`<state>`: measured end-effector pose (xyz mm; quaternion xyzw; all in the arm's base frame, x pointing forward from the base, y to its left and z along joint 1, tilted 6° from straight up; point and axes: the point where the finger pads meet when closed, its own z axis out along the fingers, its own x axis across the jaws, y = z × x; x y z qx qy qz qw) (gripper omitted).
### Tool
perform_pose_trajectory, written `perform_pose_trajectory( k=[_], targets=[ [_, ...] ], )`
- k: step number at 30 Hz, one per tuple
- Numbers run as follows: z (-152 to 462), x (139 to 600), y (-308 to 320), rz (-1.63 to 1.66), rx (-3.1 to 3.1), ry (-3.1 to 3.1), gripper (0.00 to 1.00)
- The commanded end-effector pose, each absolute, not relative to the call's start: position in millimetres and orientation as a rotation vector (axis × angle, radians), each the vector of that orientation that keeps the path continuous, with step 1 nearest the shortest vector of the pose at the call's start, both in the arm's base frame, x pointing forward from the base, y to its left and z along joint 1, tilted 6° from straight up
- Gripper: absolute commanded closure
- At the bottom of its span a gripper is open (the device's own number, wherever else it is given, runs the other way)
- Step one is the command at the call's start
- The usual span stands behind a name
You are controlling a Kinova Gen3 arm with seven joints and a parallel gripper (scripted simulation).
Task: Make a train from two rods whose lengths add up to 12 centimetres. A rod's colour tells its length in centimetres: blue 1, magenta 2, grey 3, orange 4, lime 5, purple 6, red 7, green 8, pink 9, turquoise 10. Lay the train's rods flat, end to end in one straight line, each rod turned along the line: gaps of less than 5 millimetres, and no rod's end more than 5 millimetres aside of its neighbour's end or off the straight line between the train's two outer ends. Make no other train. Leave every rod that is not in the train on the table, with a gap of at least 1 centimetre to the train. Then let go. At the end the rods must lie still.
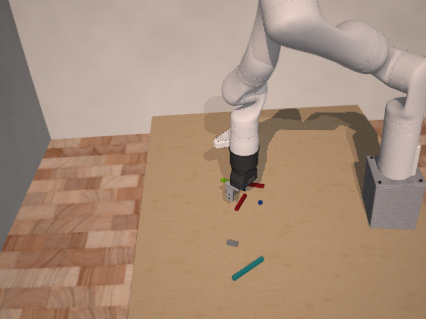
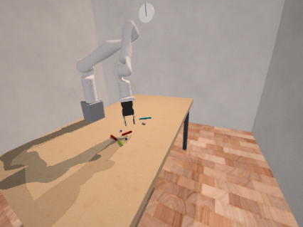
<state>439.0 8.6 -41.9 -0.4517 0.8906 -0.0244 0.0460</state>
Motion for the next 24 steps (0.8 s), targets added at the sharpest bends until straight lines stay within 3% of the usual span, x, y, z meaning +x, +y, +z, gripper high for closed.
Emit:
perform_pose_trajectory(
  k=[1,24],
  targets=[
    [-41.3,439.5,8.4,-0.075,-1.374,2.719,0.00],
    [-41.6,442.6,-0.9,-0.063,-1.166,2.810,0.00]
  ],
)
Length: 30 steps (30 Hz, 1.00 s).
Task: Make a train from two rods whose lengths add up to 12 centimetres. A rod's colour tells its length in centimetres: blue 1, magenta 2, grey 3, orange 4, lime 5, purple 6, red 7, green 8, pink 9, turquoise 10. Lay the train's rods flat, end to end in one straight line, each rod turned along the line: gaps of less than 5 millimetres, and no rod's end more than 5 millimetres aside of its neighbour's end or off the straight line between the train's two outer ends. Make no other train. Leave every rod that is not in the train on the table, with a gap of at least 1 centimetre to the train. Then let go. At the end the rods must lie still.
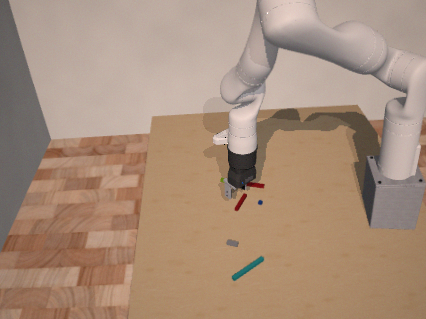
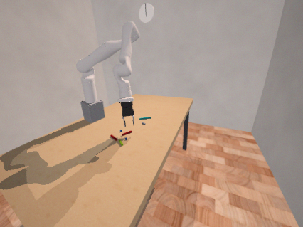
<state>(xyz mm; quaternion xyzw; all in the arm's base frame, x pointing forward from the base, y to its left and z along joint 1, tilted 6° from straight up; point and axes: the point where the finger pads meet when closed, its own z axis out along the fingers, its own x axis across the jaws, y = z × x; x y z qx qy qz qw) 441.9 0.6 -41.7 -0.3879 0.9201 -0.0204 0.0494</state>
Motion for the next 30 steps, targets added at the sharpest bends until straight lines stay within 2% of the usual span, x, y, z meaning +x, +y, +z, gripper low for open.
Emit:
perform_pose_trajectory(
  k=[1,16,30],
  targets=[
    [-42,443,-2,-0.061,-1.144,2.818,0.00],
    [-42,447,-19,-0.037,-0.737,2.943,0.00],
    [-42,451,-43,0.003,-0.077,3.027,0.00]
  ],
)
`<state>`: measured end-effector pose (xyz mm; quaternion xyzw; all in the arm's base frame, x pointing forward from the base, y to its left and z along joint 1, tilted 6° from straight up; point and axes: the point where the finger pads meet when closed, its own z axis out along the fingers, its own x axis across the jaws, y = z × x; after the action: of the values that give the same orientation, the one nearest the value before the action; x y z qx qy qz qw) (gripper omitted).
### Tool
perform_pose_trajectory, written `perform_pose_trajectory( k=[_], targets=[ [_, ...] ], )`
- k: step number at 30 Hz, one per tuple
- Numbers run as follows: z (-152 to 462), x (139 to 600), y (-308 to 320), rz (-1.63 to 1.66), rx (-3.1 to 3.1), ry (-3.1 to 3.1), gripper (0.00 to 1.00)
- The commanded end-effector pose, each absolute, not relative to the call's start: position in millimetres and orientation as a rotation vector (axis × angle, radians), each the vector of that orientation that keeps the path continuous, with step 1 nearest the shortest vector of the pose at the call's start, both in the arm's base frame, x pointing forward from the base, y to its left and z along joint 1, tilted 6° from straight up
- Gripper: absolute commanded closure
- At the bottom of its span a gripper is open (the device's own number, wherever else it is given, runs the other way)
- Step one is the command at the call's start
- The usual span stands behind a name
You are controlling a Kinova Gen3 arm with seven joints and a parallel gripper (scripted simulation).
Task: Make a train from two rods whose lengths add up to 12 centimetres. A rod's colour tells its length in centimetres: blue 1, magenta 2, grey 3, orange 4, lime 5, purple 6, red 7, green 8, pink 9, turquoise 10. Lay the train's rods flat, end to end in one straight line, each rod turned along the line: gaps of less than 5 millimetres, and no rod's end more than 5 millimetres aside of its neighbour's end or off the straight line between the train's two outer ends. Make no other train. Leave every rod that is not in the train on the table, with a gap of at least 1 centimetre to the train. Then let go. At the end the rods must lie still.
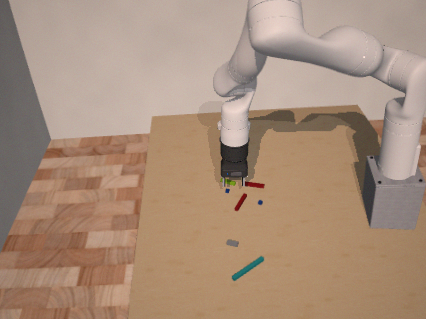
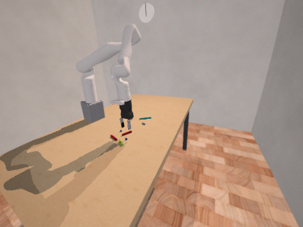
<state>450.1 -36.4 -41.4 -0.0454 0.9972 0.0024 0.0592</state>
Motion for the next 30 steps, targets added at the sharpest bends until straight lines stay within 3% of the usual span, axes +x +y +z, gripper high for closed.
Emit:
perform_pose_trajectory(
  k=[1,30],
  targets=[
    [-42,451,-44,0.006,-0.024,3.027,0.00],
    [-39,456,-82,0.086,1.357,2.718,0.00]
  ],
)
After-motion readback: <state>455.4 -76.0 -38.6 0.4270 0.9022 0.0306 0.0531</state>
